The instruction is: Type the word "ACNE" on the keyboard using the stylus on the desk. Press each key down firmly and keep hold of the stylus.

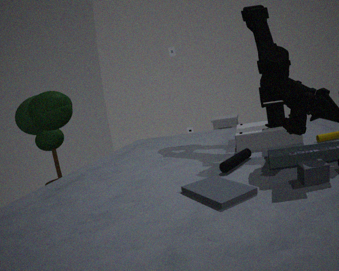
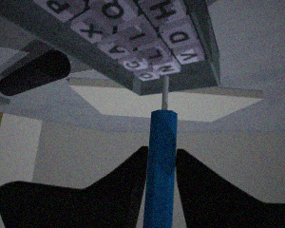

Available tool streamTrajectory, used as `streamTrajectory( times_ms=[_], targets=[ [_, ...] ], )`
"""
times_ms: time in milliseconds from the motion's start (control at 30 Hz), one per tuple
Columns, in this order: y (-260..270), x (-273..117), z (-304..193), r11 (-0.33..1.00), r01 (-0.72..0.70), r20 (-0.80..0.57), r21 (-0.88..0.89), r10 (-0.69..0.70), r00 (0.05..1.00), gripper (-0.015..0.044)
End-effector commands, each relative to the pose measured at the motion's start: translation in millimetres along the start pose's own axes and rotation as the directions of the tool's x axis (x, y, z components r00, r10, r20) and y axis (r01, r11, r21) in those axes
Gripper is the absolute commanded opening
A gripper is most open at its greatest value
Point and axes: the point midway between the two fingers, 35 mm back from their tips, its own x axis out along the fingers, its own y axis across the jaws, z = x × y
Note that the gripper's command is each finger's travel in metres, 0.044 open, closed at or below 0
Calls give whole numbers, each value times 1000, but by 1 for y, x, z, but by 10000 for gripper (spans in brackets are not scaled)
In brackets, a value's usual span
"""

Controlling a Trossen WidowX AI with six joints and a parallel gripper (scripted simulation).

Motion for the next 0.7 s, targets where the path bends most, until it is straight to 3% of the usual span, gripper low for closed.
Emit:
streamTrajectory(
  times_ms=[0,333,667],
  targets=[
    [2,-6,-12,1000,-6,-2,-2,6,1000,81],
    [0,-13,-23,1000,-4,-6,-8,4,1000,84],
    [6,-15,-19,1000,-4,9,-12,4,1000,0]
  ],
)
